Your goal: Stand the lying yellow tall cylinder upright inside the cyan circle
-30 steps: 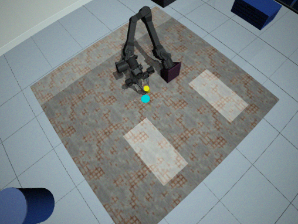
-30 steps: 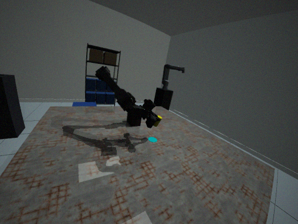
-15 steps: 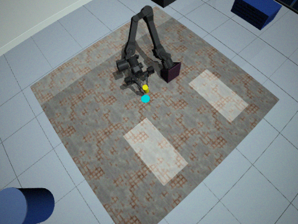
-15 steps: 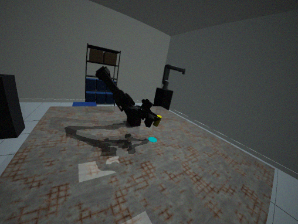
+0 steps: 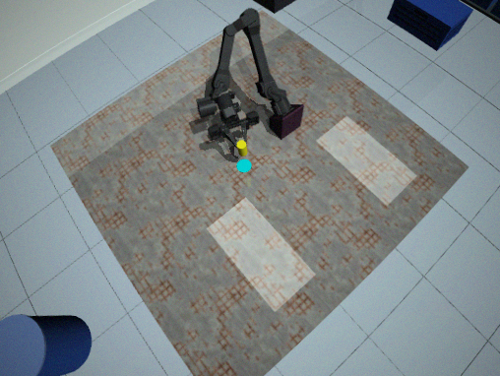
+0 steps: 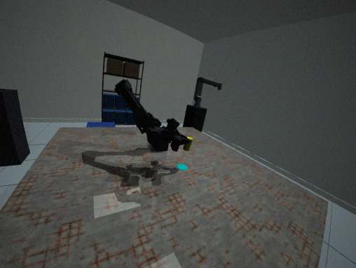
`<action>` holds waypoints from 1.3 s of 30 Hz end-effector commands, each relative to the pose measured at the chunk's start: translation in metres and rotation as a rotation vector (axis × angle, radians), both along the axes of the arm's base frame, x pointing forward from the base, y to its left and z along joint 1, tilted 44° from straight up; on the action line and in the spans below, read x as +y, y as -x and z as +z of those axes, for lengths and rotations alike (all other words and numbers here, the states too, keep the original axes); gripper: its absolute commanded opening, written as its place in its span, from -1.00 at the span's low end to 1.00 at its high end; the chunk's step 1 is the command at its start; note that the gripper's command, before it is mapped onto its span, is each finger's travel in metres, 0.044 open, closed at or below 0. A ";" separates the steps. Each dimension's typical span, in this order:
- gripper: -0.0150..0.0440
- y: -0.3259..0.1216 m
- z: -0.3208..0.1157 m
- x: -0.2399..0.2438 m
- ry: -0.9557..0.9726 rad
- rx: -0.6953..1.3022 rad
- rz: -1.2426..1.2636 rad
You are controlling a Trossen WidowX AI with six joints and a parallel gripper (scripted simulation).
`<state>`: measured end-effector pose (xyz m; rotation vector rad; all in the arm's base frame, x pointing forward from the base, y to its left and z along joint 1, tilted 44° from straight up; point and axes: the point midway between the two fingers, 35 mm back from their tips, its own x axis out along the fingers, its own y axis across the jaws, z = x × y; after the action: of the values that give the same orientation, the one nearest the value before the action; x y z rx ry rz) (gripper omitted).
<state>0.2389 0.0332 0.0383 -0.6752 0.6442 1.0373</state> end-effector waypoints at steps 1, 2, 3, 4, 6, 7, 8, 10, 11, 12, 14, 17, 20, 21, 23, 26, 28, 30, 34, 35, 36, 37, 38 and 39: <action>-0.14 0.001 0.001 0.000 -0.012 -0.029 0.008; -0.14 0.001 0.002 0.000 -0.014 -0.037 0.009; -0.14 0.001 0.003 -0.001 -0.016 -0.045 0.010; -0.14 0.001 0.003 -0.001 -0.019 -0.053 0.012; -0.14 0.001 0.004 -0.001 -0.023 -0.067 0.014; -0.14 0.001 0.004 -0.001 -0.024 -0.071 0.015; -0.14 0.001 0.004 -0.001 -0.024 -0.072 0.015; -0.14 0.001 0.004 -0.001 -0.024 -0.072 0.015; -0.14 0.001 0.004 -0.001 -0.024 -0.072 0.015; -0.14 0.001 0.004 -0.001 -0.024 -0.072 0.015; -0.14 0.001 0.004 -0.001 -0.024 -0.072 0.015; -0.14 0.001 0.004 -0.001 -0.024 -0.072 0.015; -0.14 0.001 0.004 -0.001 -0.024 -0.072 0.015; -0.14 0.001 0.004 -0.001 -0.024 -0.072 0.015; -0.14 0.001 0.004 -0.001 -0.024 -0.072 0.015; -0.14 0.001 0.001 -0.005 -0.022 -0.071 0.016; -0.14 0.000 -0.003 -0.010 -0.020 -0.070 0.016; -0.14 -0.001 -0.008 -0.014 -0.018 -0.068 0.016; -0.14 -0.001 -0.017 -0.024 -0.015 -0.066 0.017; -0.14 -0.001 -0.019 -0.026 -0.014 -0.066 0.017; -0.14 -0.001 -0.022 -0.028 -0.014 -0.065 0.017; -0.14 0.000 -0.024 -0.031 -0.014 -0.065 0.017; -0.14 0.000 -0.026 -0.033 -0.014 -0.065 0.017; -0.14 0.000 -0.029 -0.035 -0.013 -0.065 0.017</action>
<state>0.2377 0.0041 0.0140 -0.6960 0.5839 1.0321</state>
